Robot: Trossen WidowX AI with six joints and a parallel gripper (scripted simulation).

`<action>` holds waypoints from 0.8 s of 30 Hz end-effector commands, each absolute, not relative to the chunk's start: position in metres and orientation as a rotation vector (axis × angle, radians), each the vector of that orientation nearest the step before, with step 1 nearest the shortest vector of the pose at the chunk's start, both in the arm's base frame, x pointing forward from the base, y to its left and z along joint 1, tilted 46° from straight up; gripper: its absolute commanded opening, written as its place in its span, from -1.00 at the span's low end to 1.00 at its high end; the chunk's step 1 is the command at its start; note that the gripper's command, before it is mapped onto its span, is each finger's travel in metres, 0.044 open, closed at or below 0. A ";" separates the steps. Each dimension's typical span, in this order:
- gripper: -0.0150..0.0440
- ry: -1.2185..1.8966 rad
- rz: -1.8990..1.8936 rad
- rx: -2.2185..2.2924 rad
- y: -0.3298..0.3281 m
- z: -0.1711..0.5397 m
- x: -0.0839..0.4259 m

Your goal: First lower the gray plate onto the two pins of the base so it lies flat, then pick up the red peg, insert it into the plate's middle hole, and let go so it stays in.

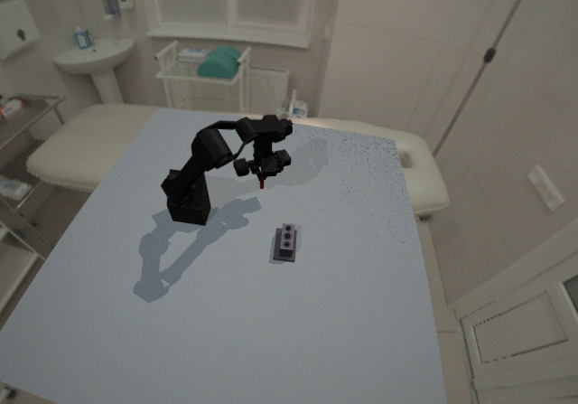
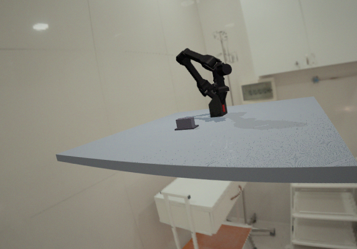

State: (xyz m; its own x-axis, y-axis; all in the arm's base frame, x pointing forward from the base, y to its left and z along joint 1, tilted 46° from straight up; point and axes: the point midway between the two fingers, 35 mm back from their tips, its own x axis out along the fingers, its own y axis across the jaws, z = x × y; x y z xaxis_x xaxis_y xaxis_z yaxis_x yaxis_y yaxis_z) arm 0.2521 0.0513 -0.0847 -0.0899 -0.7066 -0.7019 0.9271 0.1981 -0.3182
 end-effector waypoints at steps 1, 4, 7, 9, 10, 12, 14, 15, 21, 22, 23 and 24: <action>-0.49 0.911 -1.399 0.321 0.061 -0.076 0.255; -0.49 0.911 -1.399 0.321 0.068 -0.069 0.256; -0.49 0.913 -1.398 0.310 0.062 -0.073 0.256; -0.49 0.915 -1.397 0.312 0.060 -0.070 0.259; -0.49 0.916 -1.396 0.313 0.059 -0.069 0.261; -0.49 0.918 -1.394 0.314 0.056 -0.066 0.265; -0.49 0.919 -1.393 0.316 0.054 -0.063 0.268; -0.49 0.920 -1.392 0.317 0.053 -0.061 0.270; -0.49 0.923 -1.388 0.336 0.045 -0.053 0.280; -0.49 0.923 -1.387 0.339 0.044 -0.052 0.282; -0.49 0.923 -1.387 0.342 0.043 -0.050 0.284; -0.49 0.923 -1.386 0.345 0.042 -0.049 0.285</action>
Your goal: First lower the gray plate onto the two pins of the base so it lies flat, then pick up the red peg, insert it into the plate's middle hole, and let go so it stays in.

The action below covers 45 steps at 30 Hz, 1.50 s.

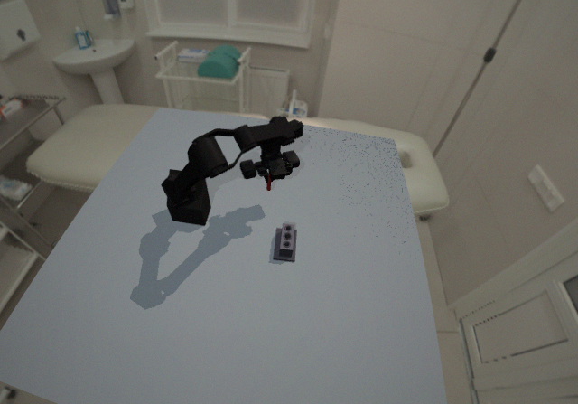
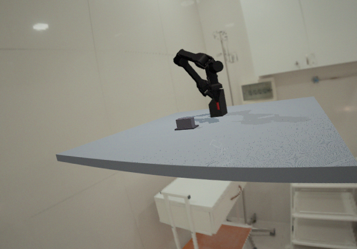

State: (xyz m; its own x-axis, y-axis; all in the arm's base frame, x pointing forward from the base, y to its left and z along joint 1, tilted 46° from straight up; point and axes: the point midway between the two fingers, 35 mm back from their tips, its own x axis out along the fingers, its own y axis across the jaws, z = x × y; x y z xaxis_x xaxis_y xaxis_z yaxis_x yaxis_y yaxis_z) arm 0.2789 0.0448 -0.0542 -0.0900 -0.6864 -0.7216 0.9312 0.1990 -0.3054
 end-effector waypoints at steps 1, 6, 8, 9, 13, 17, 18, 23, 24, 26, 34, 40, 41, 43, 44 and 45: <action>-0.49 0.923 -1.386 0.348 0.041 -0.048 0.286; -0.49 0.924 -1.383 0.348 0.033 -0.040 0.294; -0.49 0.924 -1.382 0.348 0.030 -0.036 0.297; -0.49 0.924 -1.382 0.348 0.028 -0.035 0.299; -0.49 0.924 -1.381 0.348 0.021 -0.028 0.304; -0.49 0.924 -1.380 0.347 0.014 -0.021 0.310; -0.49 0.924 -1.380 0.347 0.012 -0.019 0.311; -0.49 0.922 -1.379 0.346 0.002 -0.010 0.318; -0.49 0.922 -1.379 0.345 0.000 -0.008 0.319; -0.49 0.921 -1.380 0.345 -0.004 -0.004 0.321; -0.49 0.918 -1.381 0.340 -0.021 0.011 0.330; -0.49 0.914 -1.384 0.336 -0.034 0.023 0.335; -0.49 0.914 -1.385 0.335 -0.036 0.026 0.335; -0.49 0.912 -1.386 0.333 -0.041 0.030 0.337; -0.49 0.912 -1.387 0.332 -0.043 0.032 0.337; -0.49 0.911 -1.388 0.331 -0.046 0.034 0.338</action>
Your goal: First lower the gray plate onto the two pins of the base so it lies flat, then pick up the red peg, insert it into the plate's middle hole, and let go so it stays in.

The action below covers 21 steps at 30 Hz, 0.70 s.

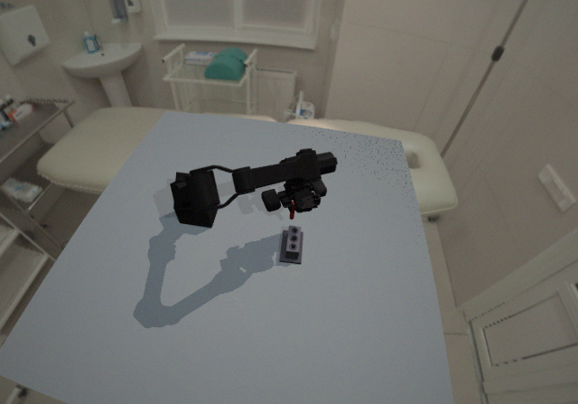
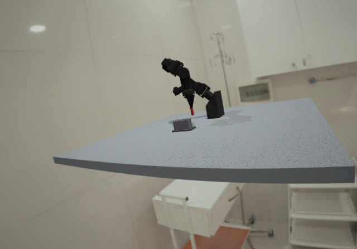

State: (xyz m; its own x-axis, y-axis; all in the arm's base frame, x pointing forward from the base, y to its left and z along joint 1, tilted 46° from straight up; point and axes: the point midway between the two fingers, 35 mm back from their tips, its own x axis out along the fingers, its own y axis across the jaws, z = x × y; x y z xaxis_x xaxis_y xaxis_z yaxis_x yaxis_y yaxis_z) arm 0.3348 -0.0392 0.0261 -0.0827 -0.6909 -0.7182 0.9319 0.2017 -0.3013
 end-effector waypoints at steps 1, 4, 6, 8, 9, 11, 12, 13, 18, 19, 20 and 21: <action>-0.49 0.910 -1.388 0.330 -0.048 0.036 0.338; -0.49 0.908 -1.391 0.327 -0.055 0.042 0.340; -0.49 0.907 -1.393 0.325 -0.060 0.046 0.341; -0.49 0.905 -1.395 0.323 -0.065 0.051 0.341; -0.49 0.905 -1.396 0.322 -0.067 0.053 0.341; -0.49 0.903 -1.398 0.320 -0.072 0.057 0.341; -0.49 0.903 -1.399 0.318 -0.074 0.059 0.341; -0.49 0.902 -1.400 0.317 -0.076 0.061 0.341; -0.49 0.898 -1.406 0.311 -0.087 0.071 0.342; -0.49 0.898 -1.406 0.311 -0.088 0.072 0.342; -0.49 0.898 -1.406 0.310 -0.088 0.072 0.342; -0.49 0.898 -1.406 0.310 -0.088 0.072 0.342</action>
